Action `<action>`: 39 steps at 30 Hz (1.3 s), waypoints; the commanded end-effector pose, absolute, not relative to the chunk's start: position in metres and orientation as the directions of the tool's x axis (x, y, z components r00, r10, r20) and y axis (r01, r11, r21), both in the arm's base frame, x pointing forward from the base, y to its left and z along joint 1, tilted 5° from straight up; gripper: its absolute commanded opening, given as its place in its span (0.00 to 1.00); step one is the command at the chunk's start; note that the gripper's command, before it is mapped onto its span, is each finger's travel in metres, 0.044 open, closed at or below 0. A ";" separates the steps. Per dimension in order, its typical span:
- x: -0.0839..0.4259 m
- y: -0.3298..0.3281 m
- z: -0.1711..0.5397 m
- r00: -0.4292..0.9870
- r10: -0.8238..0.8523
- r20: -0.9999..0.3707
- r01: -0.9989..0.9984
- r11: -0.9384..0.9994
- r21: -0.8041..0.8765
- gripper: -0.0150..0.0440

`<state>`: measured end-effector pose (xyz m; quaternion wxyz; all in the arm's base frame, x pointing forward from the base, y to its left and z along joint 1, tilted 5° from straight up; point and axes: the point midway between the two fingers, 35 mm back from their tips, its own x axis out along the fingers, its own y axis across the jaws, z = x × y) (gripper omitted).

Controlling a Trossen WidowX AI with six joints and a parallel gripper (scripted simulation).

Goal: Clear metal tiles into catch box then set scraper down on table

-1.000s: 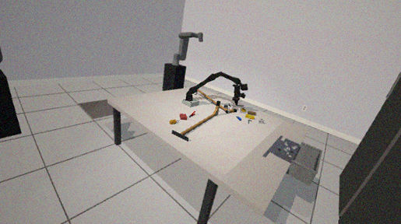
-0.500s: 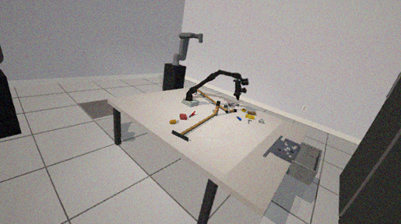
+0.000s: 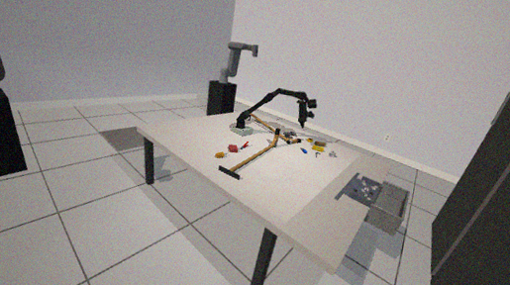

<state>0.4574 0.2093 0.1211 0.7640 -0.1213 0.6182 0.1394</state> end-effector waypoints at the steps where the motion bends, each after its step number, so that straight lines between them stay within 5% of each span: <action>1: 0.461 0.188 0.120 0.184 0.045 -0.982 -0.407 0.913 -0.035 0.25; 39: 0.460 -0.025 0.132 0.097 -0.048 -0.994 -0.796 0.596 -0.107 0.25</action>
